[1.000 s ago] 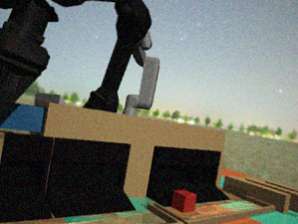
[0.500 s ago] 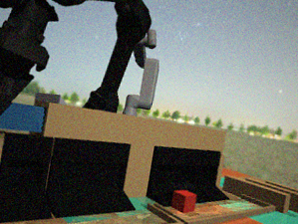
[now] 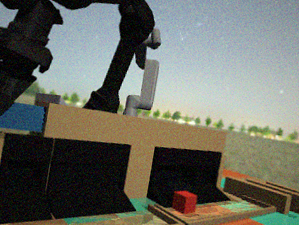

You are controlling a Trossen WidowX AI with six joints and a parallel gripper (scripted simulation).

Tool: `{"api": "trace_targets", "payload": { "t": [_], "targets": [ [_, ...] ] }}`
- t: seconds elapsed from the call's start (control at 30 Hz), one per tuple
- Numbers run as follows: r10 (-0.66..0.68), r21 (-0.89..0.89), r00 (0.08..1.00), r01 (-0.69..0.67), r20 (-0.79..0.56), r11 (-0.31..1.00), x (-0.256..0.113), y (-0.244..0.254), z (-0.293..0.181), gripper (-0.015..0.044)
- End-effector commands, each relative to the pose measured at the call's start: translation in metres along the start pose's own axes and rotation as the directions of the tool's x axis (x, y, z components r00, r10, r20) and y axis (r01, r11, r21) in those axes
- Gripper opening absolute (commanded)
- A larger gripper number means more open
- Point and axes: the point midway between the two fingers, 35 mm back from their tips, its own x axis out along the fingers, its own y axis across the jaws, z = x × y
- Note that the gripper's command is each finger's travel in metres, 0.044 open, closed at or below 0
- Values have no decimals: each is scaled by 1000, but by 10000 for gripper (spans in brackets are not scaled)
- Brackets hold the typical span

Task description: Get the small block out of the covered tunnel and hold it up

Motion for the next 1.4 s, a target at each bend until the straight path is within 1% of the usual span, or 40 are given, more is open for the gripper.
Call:
{"api": "trace_targets", "payload": {
  "t": [0.0,0.23,0.27,0.53,0.8,0.83,0.87,0.93,1.1,1.2,1.27,1.37],
  "targets": [
    [2,3,999,-2,-52,1000,-4,4,-33,0],
    [1,5,998,-1,-56,1000,-7,4,-56,0],
    [-5,10,1000,5,21,1000,-5,0,-14,26],
    [-5,10,1000,5,13,1000,-9,1,-13,236],
    [-1,7,999,1,-49,1000,-41,7,-3,440],
    [-1,7,999,1,-49,1000,-42,8,-3,440],
    [4,0,1000,-4,-10,1000,-37,8,-5,440],
    [29,-60,997,-25,70,998,-57,14,6,440],
    [14,-367,1000,-9,12,930,-64,55,-43,440],
    [-5,-543,999,-13,-33,839,-66,77,-79,440],
    [-25,-672,997,-29,-70,740,-67,92,-111,440],
    [-57,-811,991,-64,-119,581,-69,109,-156,440]
  ]
}}
